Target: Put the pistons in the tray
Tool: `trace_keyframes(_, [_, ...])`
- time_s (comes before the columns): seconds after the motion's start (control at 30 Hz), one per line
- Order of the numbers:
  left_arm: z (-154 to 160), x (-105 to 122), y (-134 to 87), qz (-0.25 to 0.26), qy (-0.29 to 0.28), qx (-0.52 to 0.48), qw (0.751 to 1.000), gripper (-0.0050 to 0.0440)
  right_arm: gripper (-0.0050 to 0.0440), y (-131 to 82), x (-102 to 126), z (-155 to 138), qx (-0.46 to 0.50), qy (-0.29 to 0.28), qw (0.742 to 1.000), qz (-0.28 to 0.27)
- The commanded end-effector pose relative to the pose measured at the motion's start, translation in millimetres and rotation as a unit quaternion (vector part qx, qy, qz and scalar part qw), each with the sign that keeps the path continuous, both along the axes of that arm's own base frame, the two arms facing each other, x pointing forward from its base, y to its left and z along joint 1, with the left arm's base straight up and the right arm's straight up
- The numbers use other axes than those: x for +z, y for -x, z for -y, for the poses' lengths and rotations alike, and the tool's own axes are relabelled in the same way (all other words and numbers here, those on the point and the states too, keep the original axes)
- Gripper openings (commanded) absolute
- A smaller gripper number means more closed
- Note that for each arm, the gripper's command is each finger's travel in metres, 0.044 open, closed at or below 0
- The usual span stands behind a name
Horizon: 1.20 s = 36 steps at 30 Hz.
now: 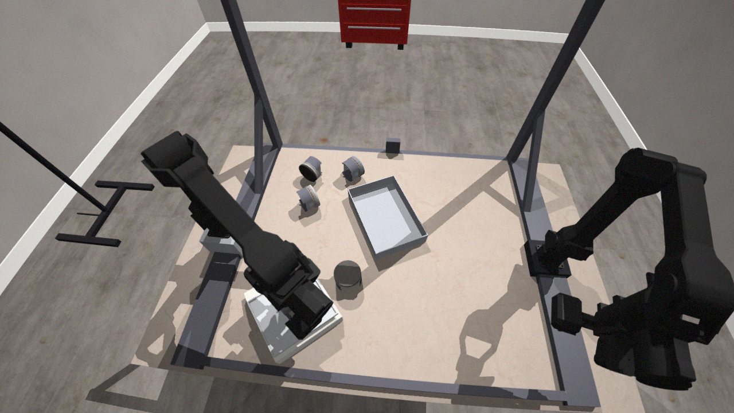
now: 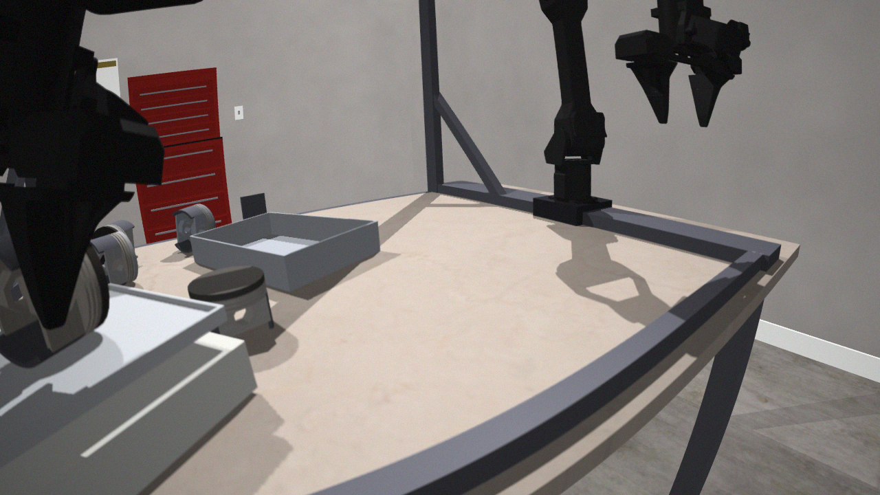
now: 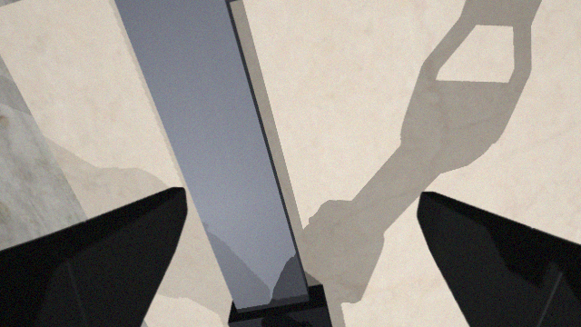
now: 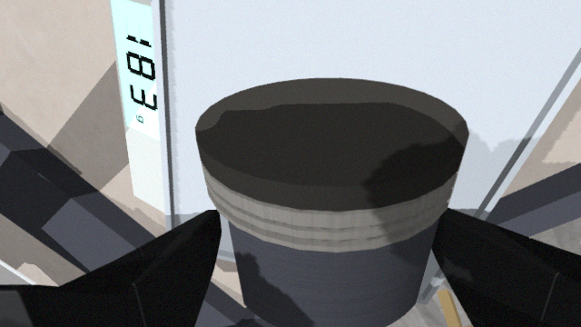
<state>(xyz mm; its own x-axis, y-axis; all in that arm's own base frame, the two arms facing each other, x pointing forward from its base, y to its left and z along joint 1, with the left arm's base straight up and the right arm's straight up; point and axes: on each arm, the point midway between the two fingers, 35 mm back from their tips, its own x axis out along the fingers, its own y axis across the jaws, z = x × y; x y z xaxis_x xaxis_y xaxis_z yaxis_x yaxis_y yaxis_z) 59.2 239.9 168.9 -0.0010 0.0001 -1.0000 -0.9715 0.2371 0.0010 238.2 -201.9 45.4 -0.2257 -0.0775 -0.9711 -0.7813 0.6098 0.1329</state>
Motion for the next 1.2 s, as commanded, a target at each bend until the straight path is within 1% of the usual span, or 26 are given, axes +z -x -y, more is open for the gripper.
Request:
trace_keyframes(0.0, [-3.8, 4.7, -0.8, 0.003, -0.008, -0.001, 1.0, 0.04, 0.0378, -2.6, 7.6, 3.6, -0.001, 0.009, 1.0, 0.011])
trace_keyframes(0.27, [-3.8, 4.7, -0.8, 0.003, -0.008, -0.001, 1.0, 0.04, 0.0378, -2.6, 7.6, 3.6, -0.001, 0.009, 1.0, 0.011])
trace_keyframes(0.4, [-3.8, 4.7, -0.8, 0.003, -0.008, -0.001, 1.0, 0.04, 0.0378, -7.3, 20.5, 4.1, -0.001, 0.016, 1.0, 0.02])
trace_keyframes(0.67, [-3.8, 4.7, -0.8, 0.003, -0.008, -0.001, 1.0, 0.04, 0.0378, -10.0, 33.6, 2.5, -0.001, 0.015, 1.0, 0.021])
trace_keyframes(0.77, [-3.8, 4.7, -0.8, 0.003, -0.008, -0.001, 1.0, 0.04, 0.0378, -10.0, 33.7, 2.4, -0.001, 0.014, 1.0, 0.018])
trace_keyframes(1.17, [-3.8, 4.7, -0.8, 0.003, -0.008, -0.001, 1.0, 0.04, 0.0378, -14.1, 53.7, 0.0, -0.001, 0.014, 1.0, 0.019])
